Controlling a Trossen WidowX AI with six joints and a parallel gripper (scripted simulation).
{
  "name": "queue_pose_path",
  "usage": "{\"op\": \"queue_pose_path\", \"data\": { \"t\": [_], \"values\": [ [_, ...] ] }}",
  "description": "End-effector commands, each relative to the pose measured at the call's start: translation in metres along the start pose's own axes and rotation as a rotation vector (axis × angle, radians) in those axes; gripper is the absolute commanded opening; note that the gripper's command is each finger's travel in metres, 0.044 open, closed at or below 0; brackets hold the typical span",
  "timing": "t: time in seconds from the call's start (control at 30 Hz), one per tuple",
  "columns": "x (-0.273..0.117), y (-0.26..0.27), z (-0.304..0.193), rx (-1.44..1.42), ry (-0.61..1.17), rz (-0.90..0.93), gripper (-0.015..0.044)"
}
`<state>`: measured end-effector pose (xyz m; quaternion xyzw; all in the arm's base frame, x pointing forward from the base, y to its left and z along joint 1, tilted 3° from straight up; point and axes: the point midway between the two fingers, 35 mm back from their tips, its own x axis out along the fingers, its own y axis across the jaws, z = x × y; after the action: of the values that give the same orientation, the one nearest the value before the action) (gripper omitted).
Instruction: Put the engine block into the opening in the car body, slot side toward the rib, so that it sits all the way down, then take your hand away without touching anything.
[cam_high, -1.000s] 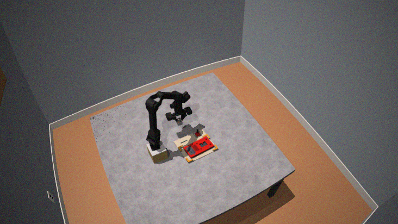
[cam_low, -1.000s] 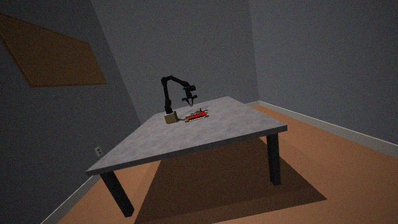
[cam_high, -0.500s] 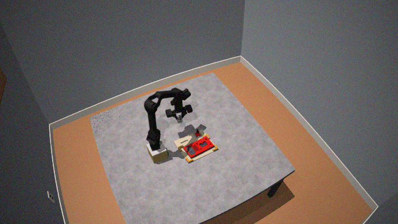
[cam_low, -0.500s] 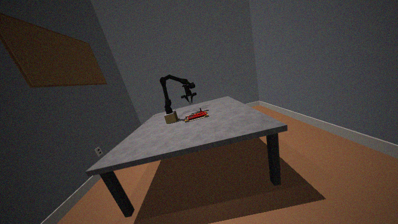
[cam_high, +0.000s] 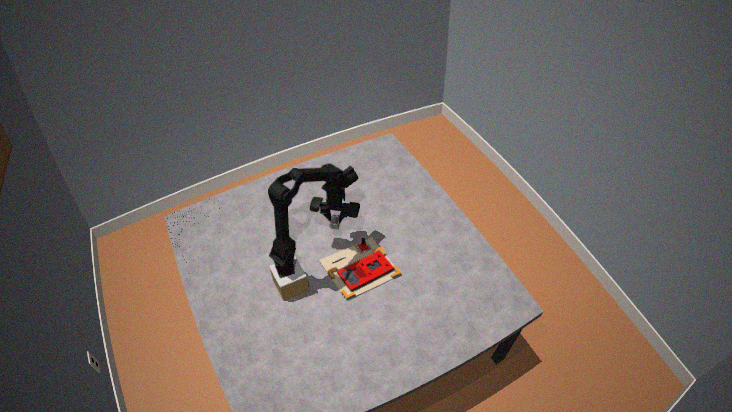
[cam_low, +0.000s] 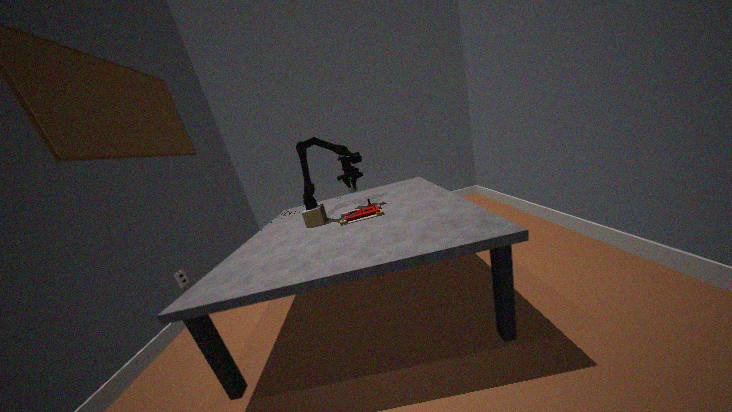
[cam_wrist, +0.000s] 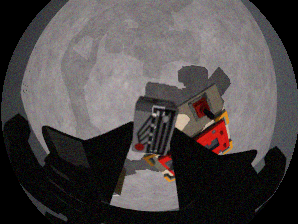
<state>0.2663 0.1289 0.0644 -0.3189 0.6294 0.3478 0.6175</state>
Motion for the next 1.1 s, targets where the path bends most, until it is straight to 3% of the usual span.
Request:
{"op": "queue_pose_path", "data": {
  "t": [0.0,1.07],
  "values": [
    [0.002,-0.008,-0.001,0.137,0.002,-0.006,0.0],
    [0.019,-0.061,-0.018,1.252,-0.005,-0.011,0.0]
  ]
}}
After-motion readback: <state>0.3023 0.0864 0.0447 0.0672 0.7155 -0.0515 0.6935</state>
